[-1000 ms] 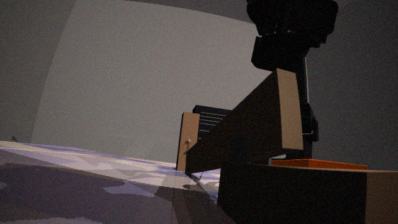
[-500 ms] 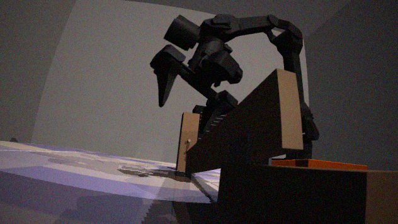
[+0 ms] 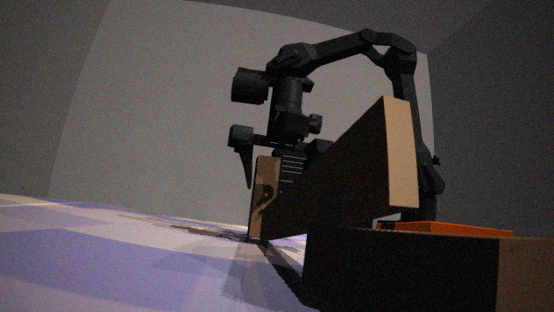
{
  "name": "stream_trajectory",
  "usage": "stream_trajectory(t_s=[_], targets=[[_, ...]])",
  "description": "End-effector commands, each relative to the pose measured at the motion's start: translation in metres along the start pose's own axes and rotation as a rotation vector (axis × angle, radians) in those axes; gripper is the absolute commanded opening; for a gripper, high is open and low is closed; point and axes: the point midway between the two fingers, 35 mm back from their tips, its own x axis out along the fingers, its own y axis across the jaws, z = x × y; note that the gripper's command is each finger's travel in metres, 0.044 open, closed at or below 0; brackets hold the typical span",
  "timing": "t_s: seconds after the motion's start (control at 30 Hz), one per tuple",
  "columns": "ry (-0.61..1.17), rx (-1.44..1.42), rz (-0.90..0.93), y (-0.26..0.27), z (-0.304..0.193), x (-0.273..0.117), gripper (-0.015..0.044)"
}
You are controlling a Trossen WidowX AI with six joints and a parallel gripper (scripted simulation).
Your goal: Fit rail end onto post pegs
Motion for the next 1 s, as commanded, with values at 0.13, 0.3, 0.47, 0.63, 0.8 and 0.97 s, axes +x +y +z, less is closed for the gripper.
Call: stream_trajectory(t_s=[0.13, 0.3, 0.47, 0.63, 0.8, 0.97], targets=[[0.009, 0.014, 0.005, 0.0, -0.003, 0.008, 0.044], [0.009, 0.014, 0.005, -0.001, -0.004, 0.016, 0.044], [0.009, 0.014, 0.005, -0.001, -0.004, 0.024, 0.044], [0.009, 0.014, 0.005, -0.001, -0.004, 0.032, 0.044], [0.009, 0.014, 0.005, -0.001, -0.004, 0.04, 0.044], [0.009, 0.014, 0.005, -0.001, -0.004, 0.048, 0.044]])
